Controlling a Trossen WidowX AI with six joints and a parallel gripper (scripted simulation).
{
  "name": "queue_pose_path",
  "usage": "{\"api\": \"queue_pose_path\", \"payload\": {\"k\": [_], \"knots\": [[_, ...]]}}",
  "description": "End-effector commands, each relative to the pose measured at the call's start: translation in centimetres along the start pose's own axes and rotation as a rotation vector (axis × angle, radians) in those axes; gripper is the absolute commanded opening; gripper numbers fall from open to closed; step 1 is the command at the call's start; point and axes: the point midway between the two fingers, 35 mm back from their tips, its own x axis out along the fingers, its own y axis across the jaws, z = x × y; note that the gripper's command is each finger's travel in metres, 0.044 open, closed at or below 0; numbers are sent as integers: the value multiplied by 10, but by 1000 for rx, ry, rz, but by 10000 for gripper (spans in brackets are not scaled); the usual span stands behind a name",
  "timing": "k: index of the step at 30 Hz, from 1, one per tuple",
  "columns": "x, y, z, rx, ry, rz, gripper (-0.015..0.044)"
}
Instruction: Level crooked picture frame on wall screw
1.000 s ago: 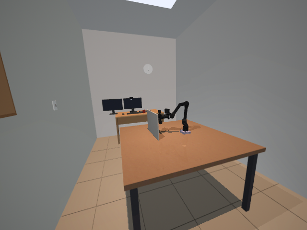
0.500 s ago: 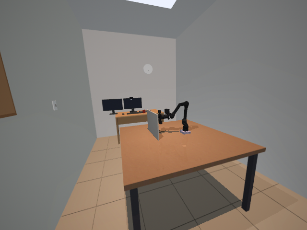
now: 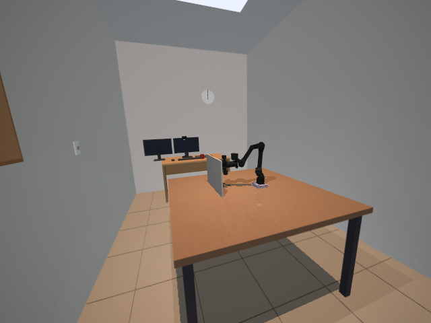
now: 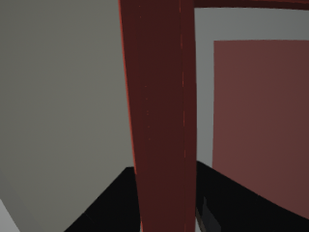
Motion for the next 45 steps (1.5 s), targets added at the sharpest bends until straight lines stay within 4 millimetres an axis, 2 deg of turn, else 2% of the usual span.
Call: {"api": "queue_pose_path", "payload": {"k": [1, 15, 43, 45], "knots": [[0, 1, 0, -2, -2, 9, 0], [0, -1, 0, -4, 0, -2, 0], [0, -3, -1, -171, -2, -2, 0], [0, -3, 0, -152, -1, -4, 53]]}}
